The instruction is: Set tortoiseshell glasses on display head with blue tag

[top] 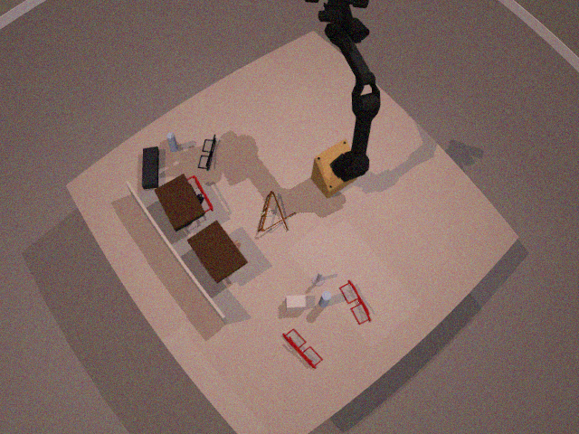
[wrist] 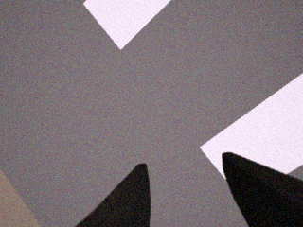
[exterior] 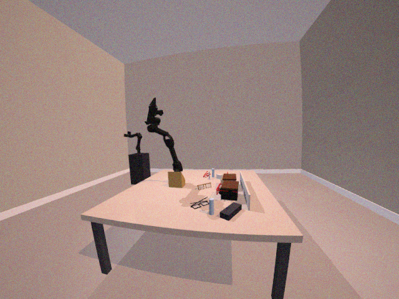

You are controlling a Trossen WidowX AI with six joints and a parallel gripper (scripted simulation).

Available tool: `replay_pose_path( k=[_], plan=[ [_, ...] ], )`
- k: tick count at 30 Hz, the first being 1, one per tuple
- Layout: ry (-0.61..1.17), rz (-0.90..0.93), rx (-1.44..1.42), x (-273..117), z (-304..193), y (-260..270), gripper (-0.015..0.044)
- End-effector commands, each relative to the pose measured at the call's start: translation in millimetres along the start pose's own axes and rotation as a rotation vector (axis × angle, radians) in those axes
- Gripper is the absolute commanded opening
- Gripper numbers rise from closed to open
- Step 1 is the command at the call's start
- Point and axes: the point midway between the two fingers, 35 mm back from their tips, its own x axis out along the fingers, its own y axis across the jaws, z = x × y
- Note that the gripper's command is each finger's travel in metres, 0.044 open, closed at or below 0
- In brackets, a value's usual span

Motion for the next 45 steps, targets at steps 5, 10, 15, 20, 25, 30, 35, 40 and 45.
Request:
replay_pose_path(
  k=[5,10,15,20,25,30,35,40,45],
  plan=[
    [-0.051,0.216,0.147,50.1,97.8,80.8,0.0000],
    [-0.117,0.354,0.141,56.5,158.3,127.2,0.0000],
    [-0.191,0.509,0.171,59.7,231.7,172.2,0.0000],
    [-0.281,0.661,0.192,50.4,308.4,208.7,0.0000],
    [-0.391,0.812,0.205,28.3,388.1,236.3,0.0000],
    [-0.498,0.956,0.230,-3.3,467.5,249.3,0.0000],
    [-0.580,1.061,0.247,-33.1,523.7,251.3,0.0000],
    [-0.722,1.200,0.240,-83.6,593.1,248.0,0.0000],
    [-0.889,1.328,0.216,-141.3,652.7,235.6,0.0000]
  ],
)
